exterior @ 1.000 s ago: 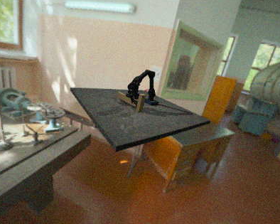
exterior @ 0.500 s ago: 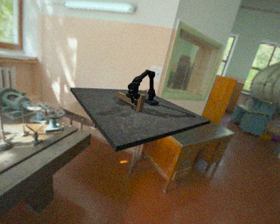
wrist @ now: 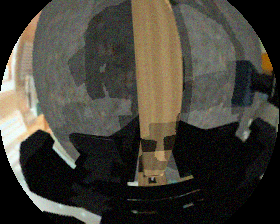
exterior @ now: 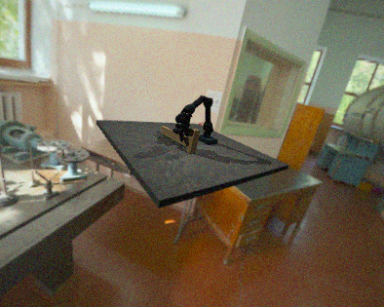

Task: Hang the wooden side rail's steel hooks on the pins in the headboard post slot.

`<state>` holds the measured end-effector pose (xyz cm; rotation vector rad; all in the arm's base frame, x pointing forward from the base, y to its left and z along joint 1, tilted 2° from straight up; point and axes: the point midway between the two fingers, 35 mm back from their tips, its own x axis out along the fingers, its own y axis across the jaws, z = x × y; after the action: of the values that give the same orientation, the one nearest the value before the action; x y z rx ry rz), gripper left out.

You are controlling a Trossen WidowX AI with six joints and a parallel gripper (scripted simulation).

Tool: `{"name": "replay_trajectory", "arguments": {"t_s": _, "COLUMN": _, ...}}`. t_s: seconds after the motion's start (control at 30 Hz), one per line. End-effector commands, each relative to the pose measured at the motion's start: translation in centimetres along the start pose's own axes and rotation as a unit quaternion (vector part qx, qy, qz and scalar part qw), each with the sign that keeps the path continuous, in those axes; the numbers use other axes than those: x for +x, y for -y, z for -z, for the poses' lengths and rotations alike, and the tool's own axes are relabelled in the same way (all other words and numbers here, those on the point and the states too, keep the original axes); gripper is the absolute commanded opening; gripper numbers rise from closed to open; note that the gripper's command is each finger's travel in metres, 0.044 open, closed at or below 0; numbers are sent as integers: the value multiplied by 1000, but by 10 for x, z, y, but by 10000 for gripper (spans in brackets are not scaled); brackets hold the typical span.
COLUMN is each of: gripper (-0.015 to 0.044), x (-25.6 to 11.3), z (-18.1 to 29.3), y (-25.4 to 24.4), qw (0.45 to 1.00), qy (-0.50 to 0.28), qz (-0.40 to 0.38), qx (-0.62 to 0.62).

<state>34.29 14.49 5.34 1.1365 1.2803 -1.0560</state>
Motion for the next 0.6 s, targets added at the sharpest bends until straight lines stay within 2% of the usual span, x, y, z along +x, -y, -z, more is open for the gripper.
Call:
{"name": "replay_trajectory", "arguments": {"t_s": 0.0, "gripper": 0, "x": -2, "z": 2, "y": -2, "qw": 1000, "qy": -2, "qz": -5, "qx": 1}}
{"name": "replay_trajectory", "arguments": {"t_s": 0.57, "gripper": 0, "x": 0, "z": 4, "y": 0, "qw": 1000, "qy": -2, "qz": -5, "qx": 1}}
